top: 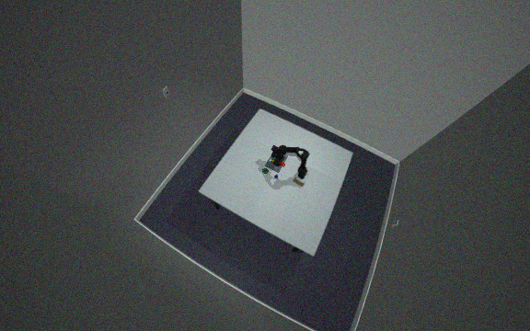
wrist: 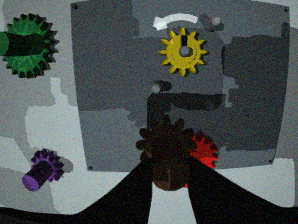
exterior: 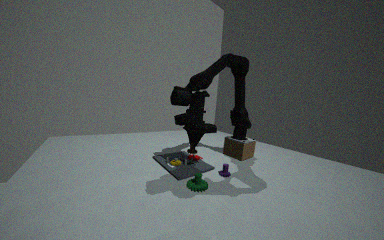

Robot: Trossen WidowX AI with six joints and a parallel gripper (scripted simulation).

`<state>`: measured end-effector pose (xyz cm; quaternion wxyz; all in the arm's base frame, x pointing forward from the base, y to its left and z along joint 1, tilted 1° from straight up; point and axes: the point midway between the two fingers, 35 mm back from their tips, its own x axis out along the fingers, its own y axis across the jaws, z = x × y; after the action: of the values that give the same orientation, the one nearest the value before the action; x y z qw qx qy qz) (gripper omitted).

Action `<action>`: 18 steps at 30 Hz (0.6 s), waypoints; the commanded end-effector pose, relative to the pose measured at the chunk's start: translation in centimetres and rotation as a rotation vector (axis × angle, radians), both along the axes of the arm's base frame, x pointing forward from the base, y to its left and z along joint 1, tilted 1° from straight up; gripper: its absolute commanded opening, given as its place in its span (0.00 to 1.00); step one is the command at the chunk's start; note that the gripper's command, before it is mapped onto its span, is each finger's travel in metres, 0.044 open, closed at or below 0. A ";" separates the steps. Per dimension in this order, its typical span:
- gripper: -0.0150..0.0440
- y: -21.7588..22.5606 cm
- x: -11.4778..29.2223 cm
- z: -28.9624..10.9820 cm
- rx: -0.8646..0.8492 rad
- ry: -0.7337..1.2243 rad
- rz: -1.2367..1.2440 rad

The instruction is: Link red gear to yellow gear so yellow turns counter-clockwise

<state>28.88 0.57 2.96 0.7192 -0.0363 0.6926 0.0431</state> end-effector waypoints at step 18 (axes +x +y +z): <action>0.25 0.1 0.0 -3.1 0.006 0.008 -0.140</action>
<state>29.01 0.57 0.44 0.7199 -0.0099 0.6938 0.0173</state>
